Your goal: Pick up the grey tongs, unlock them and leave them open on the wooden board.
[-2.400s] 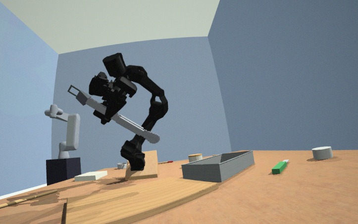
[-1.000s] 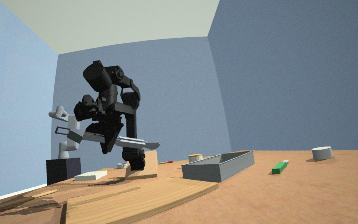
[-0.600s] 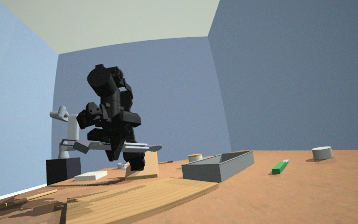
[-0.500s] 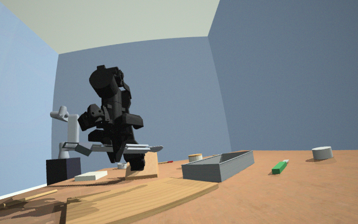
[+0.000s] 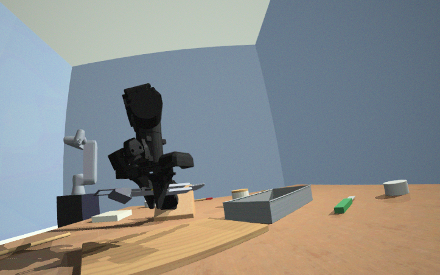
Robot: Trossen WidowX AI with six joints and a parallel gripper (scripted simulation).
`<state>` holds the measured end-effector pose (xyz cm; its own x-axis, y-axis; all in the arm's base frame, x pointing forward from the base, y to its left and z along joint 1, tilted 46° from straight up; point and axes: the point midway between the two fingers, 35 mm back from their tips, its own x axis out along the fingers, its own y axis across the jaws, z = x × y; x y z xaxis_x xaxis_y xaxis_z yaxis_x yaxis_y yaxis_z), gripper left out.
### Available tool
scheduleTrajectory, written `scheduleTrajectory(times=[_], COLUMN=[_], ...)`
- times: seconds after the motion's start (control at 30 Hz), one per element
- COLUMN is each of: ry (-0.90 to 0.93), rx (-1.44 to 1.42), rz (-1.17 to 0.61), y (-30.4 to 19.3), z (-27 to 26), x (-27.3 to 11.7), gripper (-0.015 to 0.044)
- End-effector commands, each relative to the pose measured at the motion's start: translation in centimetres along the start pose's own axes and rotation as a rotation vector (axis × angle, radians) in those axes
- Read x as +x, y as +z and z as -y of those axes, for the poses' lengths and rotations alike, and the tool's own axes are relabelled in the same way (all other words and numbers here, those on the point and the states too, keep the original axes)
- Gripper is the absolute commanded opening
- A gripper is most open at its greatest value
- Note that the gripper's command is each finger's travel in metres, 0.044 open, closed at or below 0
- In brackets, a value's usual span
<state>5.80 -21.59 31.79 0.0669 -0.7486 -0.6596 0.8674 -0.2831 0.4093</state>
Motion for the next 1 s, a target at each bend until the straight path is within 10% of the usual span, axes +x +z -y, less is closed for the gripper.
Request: scheduleTrajectory(times=[0.0, 0.97], ry=[-0.018, -0.037], rx=[-0.037, -0.078], rz=[-0.01, -0.017], y=[-0.5, -1.1], z=[-0.8, -1.6], x=[0.5, 3.3], gripper=[-0.015, -0.015])
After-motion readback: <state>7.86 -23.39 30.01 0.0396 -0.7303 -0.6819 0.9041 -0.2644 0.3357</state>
